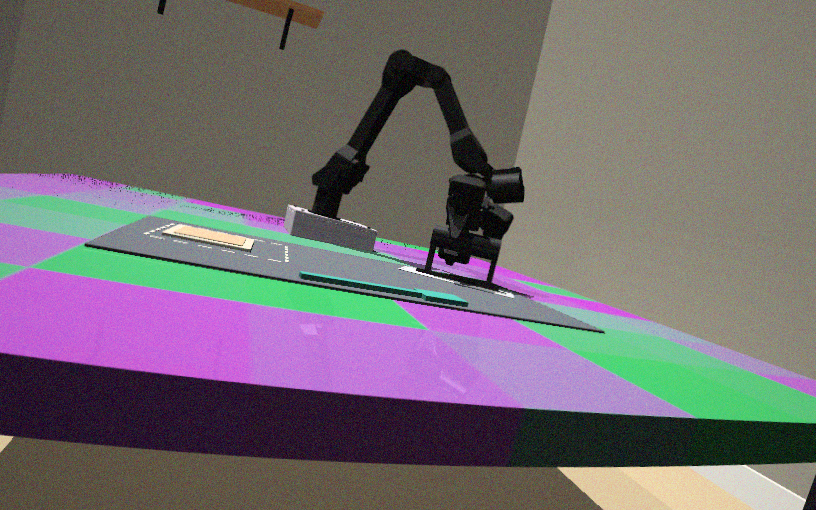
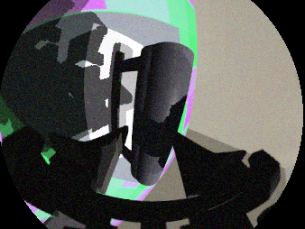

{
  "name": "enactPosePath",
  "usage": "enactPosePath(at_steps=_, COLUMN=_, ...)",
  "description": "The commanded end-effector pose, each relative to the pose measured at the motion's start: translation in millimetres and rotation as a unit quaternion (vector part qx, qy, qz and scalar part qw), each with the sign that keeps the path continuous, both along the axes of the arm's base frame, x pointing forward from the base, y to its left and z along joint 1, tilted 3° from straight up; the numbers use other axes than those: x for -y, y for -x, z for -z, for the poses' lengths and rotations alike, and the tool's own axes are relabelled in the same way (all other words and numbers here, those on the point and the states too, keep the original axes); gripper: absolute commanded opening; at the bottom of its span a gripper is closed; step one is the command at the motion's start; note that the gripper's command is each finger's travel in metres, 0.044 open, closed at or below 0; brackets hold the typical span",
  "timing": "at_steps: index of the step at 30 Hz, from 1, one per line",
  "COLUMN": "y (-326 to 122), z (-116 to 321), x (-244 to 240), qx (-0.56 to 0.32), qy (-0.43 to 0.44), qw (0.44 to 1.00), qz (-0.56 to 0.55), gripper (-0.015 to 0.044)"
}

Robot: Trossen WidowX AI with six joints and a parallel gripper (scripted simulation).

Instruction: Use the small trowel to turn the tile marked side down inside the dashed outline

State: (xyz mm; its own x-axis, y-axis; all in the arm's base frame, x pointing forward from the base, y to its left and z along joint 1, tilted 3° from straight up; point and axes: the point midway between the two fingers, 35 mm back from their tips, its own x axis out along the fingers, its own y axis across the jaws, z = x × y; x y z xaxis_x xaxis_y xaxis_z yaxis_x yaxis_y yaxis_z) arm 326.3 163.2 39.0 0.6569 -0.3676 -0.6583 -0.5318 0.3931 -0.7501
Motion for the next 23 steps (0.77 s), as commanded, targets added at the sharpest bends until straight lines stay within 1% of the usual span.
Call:
enactPosePath(at_steps=1, y=-0.3, z=-0.5, x=0.0, qx=0.002, qy=0.000, qw=1.000, qz=0.000, gripper=0.0300)
enactPosePath(at_steps=5, y=4.4, z=-5.0, x=-3.5, qx=0.001, qy=0.000, qw=1.000, qz=0.000, gripper=0.0300)
enactPosePath(at_steps=15, y=37.3, z=-36.9, x=-21.5, qx=-0.002, qy=-0.001, qw=1.000, qz=0.000, gripper=0.0300)
enactPosePath(at_steps=19, y=40.6, z=-41.2, x=-21.9, qx=-0.002, qy=-0.001, qw=1.000, qz=0.000, gripper=0.0300)
enactPosePath(at_steps=21, y=48.4, z=-57.2, x=-17.0, qx=-0.003, qy=-0.001, qw=1.000, qz=-0.001, gripper=0.0300)
enactPosePath(at_steps=23, y=62.1, z=-82.0, x=-7.1, qx=-0.004, qy=-0.001, qw=1.000, qz=-0.001, gripper=0.0300)
